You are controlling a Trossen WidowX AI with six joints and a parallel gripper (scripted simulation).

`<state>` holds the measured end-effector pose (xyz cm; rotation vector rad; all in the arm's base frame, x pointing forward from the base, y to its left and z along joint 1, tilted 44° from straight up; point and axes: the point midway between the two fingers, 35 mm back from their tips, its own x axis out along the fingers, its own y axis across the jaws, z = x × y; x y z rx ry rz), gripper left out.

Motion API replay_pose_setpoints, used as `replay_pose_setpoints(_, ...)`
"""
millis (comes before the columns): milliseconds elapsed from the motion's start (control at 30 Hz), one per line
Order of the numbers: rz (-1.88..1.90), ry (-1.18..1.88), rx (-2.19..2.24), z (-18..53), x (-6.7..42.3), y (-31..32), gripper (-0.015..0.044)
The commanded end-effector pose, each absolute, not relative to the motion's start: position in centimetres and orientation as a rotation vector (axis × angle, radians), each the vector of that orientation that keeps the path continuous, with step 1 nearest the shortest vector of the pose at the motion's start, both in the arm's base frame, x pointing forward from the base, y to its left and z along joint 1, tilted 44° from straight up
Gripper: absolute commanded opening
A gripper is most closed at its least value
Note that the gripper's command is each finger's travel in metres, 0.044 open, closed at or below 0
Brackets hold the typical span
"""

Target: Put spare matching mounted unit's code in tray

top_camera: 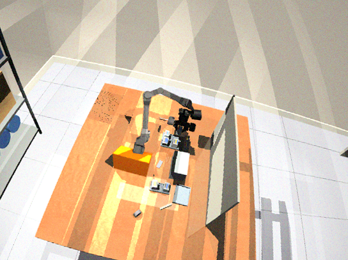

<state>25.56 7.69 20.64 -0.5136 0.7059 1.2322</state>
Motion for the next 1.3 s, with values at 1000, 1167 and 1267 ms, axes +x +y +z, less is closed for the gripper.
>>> replay_pose_setpoints(1000, 1.201, 0.740, -0.540, 20.3, 30.9, -2.3, 0.0000)
replay_pose_setpoints(1167, 1.188, 0.751, -0.546, 18.6, 32.1, -5.0, 0.0000)
replay_pose_setpoints(1267, 1.181, 0.757, -0.548, 17.5, 32.7, -6.7, 0.0000)
